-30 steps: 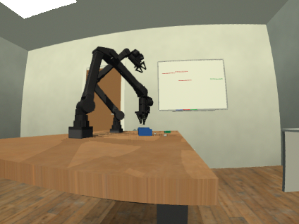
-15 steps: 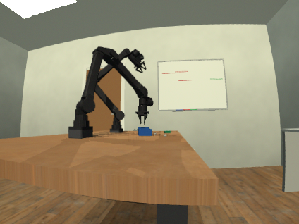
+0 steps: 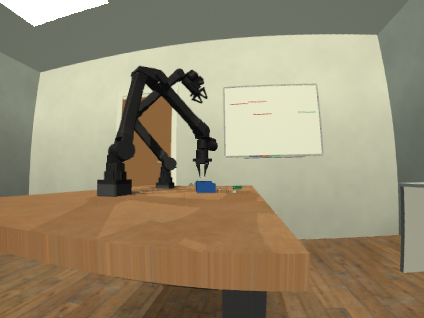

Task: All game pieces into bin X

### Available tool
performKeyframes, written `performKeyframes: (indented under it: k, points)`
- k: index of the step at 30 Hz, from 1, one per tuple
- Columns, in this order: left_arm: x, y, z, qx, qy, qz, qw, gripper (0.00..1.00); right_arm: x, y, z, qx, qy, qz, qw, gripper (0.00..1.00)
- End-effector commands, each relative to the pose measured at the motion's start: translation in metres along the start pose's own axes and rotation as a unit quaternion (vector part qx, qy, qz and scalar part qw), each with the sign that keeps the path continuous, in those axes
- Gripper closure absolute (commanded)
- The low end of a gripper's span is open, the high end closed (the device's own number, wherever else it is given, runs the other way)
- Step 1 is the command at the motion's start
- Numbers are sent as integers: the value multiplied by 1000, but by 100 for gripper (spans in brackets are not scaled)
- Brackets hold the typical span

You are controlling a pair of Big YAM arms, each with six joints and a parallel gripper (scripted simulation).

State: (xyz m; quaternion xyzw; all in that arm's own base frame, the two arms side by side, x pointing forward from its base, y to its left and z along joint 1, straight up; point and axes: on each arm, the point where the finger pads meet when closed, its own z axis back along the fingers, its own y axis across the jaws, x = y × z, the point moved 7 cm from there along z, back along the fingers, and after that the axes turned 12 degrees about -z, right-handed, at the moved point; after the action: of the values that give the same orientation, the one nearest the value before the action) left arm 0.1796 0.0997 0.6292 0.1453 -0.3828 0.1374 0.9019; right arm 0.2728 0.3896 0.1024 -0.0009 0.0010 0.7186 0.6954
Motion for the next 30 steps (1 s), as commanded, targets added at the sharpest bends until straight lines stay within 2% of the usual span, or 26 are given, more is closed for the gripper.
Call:
performKeyframes:
  k: [1, 3, 4, 11, 12, 14, 30]
  points:
    - [2, 3, 24, 8, -20, 4, 1000, 0, -4, -7, 12, -10, -16, 3, 1000, 80]
    - [2, 3, 24, 8, -20, 4, 1000, 0, 0, -10, 17, -14, -20, 3, 1000, 80]
    - [2, 3, 24, 8, -20, 4, 1000, 0, 6, -8, 12, -10, -15, 3, 1000, 80]
    - [2, 3, 24, 8, -20, 4, 1000, 0, 6, -7, 12, -10, -15, 3, 1000, 80]
    - [2, 3, 24, 8, -20, 4, 1000, 0, -3, -7, 4, -7, -12, 3, 1000, 80]
    - [2, 3, 24, 8, -20, 4, 1000, 0, -4, -6, -12, 1, -1, 3, 1000, 80]
    - [2, 3, 24, 8, -20, 4, 1000, 0, -1, -8, -37, -2, -5, 3, 1000, 80]
